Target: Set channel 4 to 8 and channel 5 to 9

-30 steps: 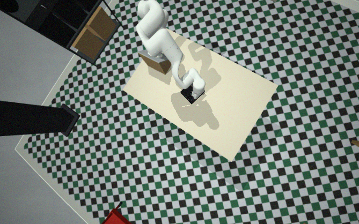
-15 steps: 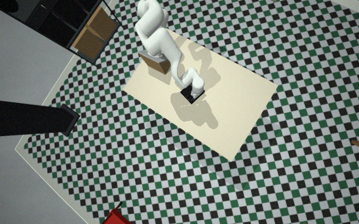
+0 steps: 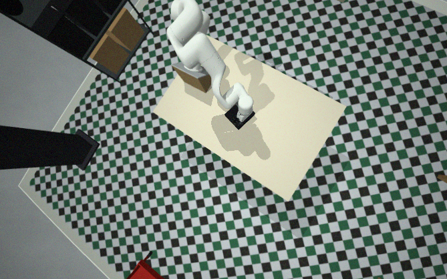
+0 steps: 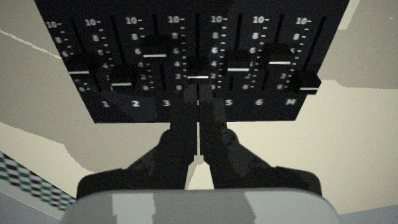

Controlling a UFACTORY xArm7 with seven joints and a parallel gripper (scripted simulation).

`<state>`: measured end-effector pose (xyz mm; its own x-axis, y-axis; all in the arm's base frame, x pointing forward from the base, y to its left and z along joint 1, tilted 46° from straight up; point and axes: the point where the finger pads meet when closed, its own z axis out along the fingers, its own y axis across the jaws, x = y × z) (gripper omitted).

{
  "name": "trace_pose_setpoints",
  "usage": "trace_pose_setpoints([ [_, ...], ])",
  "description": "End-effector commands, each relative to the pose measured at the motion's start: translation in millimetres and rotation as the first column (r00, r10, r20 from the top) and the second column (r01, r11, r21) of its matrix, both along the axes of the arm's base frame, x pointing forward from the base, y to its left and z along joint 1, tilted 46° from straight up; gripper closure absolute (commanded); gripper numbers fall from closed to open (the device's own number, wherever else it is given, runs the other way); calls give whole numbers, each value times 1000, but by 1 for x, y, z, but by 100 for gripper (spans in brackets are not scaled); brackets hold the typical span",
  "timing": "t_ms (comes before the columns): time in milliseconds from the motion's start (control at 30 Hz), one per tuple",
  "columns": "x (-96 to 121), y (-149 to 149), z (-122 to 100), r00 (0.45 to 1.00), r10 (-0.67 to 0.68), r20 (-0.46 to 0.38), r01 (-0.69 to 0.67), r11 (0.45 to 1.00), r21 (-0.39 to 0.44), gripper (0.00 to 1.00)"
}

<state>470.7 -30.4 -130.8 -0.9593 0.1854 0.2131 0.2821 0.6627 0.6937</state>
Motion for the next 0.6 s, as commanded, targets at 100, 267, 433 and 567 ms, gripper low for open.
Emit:
trace_pose_setpoints([
  [100, -3, -1, 2, 1000, -3, 3, 3, 1000, -3, 100],
  [267, -5, -1, 2, 1000, -3, 3, 3, 1000, -3, 100],
  [433, -7, -1, 3, 1000, -3, 3, 3, 1000, -3, 100],
  [567, -9, 0, 3, 1000, -3, 3, 3, 1000, -3, 100],
])
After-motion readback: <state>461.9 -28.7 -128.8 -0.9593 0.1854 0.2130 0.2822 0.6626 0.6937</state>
